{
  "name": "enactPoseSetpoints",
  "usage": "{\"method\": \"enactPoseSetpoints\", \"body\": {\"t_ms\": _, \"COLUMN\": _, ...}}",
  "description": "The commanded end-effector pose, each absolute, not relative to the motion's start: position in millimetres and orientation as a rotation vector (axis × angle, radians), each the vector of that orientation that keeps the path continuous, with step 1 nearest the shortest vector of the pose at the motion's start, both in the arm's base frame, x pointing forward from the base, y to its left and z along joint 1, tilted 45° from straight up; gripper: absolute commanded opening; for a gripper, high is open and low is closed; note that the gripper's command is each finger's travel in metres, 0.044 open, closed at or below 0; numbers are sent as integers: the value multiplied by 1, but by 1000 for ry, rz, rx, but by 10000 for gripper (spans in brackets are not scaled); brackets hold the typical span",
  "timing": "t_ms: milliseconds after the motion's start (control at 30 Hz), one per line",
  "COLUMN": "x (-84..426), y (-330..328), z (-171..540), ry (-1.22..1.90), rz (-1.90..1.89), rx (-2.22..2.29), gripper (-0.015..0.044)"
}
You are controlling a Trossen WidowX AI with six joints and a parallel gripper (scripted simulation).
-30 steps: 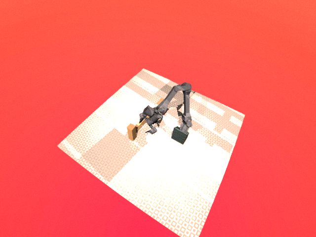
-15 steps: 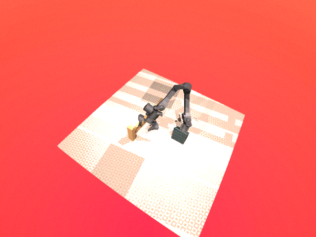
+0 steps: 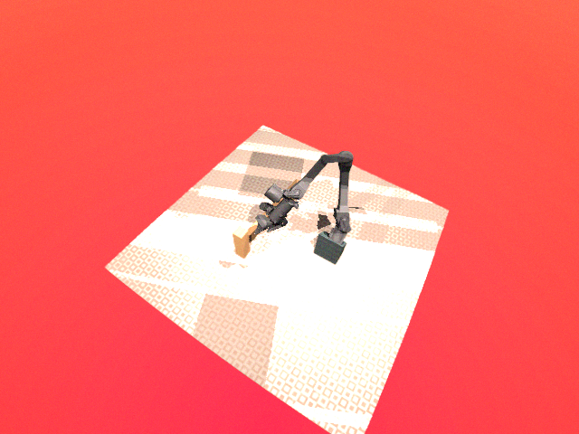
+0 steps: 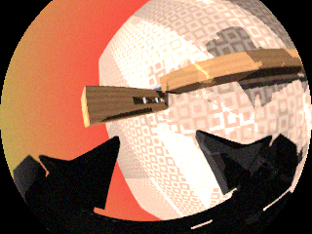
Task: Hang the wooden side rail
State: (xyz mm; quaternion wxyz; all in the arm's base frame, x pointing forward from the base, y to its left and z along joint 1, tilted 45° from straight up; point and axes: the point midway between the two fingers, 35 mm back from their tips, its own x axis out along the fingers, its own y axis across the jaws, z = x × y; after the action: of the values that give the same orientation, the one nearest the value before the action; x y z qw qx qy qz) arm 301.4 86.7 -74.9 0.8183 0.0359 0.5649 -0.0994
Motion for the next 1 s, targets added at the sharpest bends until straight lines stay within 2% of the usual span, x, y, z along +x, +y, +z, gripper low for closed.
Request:
{"method": "enactPoseSetpoints", "body": {"t_ms": 0, "x": 302, "y": 85, "z": -73, "ry": 1221, "rz": -79, "rx": -56, "gripper": 440}}
{"method": "enactPoseSetpoints", "body": {"t_ms": 367, "x": 309, "y": 80, "z": -64, "ry": 1177, "rz": 352, "rx": -500, "gripper": 440}}
{"method": "enactPoseSetpoints", "body": {"t_ms": 733, "x": 315, "y": 74, "z": -53, "ry": 993, "rz": 752, "rx": -952, "gripper": 440}}
{"method": "enactPoseSetpoints", "body": {"t_ms": 967, "x": 315, "y": 74, "z": -52, "ry": 959, "rz": 801, "rx": -1013, "gripper": 440}}
